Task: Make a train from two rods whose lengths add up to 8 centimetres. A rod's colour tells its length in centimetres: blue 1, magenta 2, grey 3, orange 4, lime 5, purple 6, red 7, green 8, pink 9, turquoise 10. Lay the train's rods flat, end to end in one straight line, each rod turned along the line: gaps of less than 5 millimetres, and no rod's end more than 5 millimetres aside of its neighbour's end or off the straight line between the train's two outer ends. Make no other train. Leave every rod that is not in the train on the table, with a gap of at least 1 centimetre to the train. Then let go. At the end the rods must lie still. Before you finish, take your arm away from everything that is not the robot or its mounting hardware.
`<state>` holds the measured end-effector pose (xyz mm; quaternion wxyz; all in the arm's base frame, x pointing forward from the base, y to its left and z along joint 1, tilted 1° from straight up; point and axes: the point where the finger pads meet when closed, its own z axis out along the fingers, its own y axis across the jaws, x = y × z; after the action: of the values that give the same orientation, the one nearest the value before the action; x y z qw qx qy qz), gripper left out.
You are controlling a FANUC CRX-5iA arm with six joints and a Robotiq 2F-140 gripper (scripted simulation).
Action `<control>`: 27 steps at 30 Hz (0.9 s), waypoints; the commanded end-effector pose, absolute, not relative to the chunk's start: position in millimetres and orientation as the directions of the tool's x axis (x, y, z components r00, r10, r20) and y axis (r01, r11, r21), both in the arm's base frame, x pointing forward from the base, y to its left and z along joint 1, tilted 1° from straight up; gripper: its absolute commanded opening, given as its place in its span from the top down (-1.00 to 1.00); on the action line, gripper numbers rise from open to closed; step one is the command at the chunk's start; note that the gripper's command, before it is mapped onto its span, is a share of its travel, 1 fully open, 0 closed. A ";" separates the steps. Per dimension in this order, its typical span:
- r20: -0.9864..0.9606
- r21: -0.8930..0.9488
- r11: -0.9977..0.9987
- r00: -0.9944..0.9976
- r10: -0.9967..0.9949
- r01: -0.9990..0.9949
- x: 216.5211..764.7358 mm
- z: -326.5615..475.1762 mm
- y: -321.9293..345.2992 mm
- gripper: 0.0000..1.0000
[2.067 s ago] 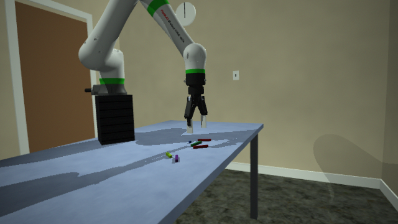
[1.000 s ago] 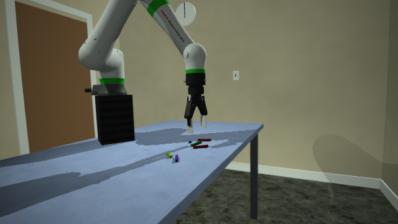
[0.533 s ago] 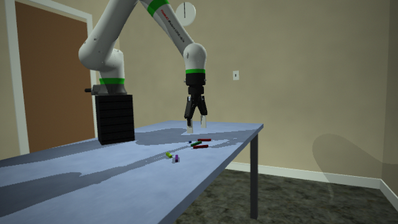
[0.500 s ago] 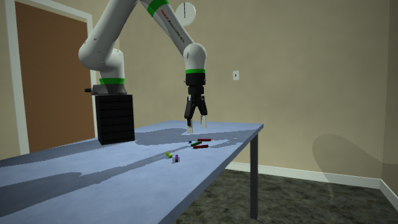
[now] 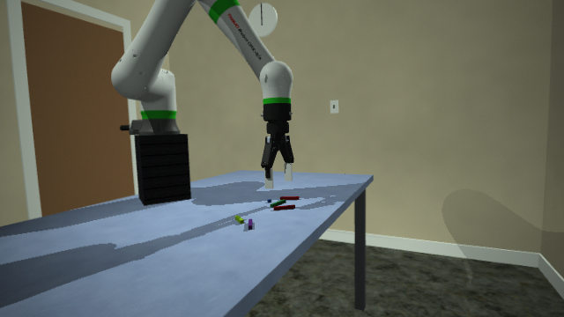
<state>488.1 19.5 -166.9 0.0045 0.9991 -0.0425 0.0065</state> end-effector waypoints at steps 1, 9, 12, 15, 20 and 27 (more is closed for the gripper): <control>0.014 0.009 -0.996 0.996 -0.085 -0.085 488.3 -166.7 19.5 -1.00; 0.014 0.009 -0.996 0.996 -0.085 -0.085 488.3 -166.7 19.5 -1.00; 0.014 0.009 -0.996 0.996 -0.085 -0.085 488.3 -166.7 19.5 -1.00; 0.014 0.009 -0.996 0.996 -0.085 -0.085 488.3 -166.7 19.5 -1.00; 0.014 0.009 -0.996 0.996 -0.085 -0.085 488.3 -166.7 19.5 -1.00; 0.013 0.010 -1.000 1.000 0.006 0.006 490.6 -166.7 17.3 -1.00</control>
<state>488.7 18.9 -166.9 0.0050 0.9995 -0.0292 0.0066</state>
